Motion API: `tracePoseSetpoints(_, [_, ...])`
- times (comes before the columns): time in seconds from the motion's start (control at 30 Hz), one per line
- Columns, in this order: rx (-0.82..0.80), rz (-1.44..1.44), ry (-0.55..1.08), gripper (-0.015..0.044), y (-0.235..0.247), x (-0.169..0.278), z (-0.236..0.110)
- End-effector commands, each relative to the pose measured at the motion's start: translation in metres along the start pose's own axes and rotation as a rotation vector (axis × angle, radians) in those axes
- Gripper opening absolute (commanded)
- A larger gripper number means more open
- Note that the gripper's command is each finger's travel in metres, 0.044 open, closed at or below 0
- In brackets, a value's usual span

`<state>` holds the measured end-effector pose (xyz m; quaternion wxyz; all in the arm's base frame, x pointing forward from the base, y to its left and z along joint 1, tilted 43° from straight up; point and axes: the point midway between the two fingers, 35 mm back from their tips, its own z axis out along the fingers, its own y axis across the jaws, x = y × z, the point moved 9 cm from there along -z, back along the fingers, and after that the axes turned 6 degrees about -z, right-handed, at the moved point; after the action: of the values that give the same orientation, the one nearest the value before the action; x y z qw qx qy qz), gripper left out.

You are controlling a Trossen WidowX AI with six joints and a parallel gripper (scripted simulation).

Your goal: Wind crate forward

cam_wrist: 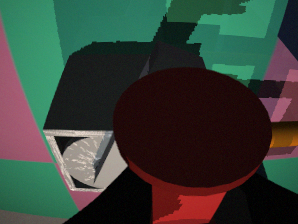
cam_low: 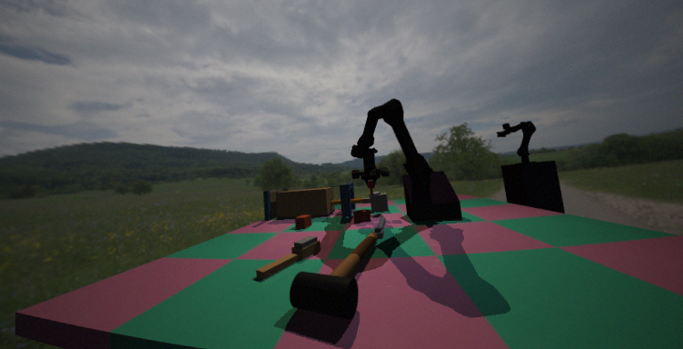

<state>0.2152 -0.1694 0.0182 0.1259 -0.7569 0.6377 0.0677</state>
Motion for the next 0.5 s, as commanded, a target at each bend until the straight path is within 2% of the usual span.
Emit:
tracePoseSetpoints(0.0, [-0.010, 0.002, -0.012, 0.0000, 0.007, -0.005, 0.001])
tracePoseSetpoints(0.47, [-0.012, 0.003, -0.012, 0.0000, 0.022, -0.009, -0.001])
